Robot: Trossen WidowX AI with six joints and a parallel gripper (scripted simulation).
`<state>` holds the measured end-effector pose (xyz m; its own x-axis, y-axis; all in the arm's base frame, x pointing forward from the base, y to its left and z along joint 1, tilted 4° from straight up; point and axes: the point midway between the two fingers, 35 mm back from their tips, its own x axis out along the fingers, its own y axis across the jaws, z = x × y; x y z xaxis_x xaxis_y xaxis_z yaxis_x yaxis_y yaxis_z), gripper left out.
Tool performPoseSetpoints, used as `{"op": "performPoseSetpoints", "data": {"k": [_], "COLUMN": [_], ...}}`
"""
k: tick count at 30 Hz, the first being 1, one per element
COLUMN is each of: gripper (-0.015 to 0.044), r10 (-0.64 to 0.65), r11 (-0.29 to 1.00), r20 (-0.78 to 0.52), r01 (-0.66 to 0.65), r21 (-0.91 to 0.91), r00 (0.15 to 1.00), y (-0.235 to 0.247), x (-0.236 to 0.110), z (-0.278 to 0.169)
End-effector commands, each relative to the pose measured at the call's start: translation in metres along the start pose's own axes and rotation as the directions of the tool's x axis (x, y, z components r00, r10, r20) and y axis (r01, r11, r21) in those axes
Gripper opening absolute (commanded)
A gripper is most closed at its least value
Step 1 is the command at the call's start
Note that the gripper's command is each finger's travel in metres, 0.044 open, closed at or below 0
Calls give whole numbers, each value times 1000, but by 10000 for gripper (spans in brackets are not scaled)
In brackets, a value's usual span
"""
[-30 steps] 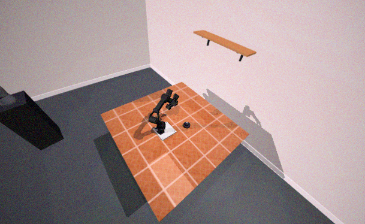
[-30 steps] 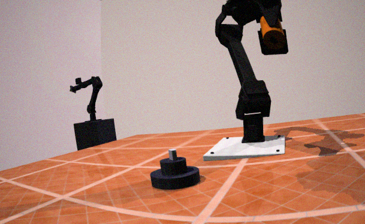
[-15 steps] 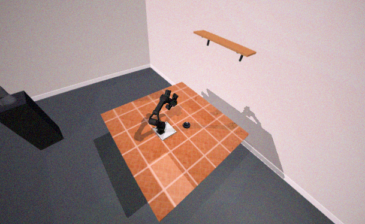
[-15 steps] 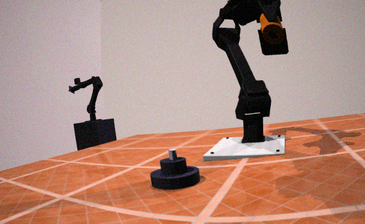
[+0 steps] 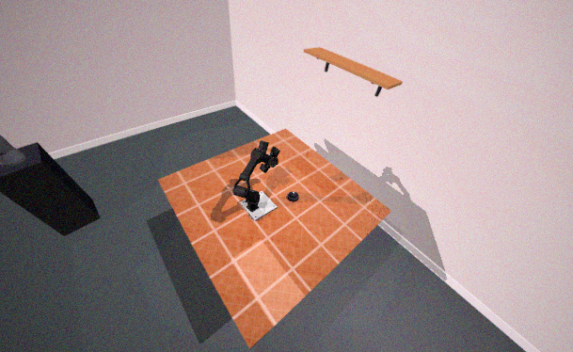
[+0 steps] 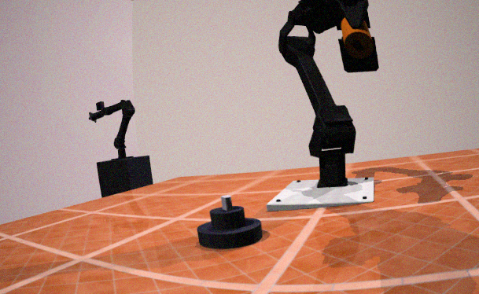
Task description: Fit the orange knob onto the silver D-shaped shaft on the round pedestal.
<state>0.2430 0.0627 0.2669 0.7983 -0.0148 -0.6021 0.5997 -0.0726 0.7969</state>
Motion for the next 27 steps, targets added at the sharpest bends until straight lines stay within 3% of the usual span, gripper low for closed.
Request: {"op": "performPoseSetpoints", "data": {"k": [1,11,27], "gripper": [0,0,0], "r10": [1,-18,-359], "r11": [1000,1000,933], "r20": [-2,-7,-12], "r01": [-1,18,360], "r21": [-2,14,13], "r00": [1000,1000,933], "y": [0,-2,-20], "x": [0,-2,27], "z": [0,0,0]}}
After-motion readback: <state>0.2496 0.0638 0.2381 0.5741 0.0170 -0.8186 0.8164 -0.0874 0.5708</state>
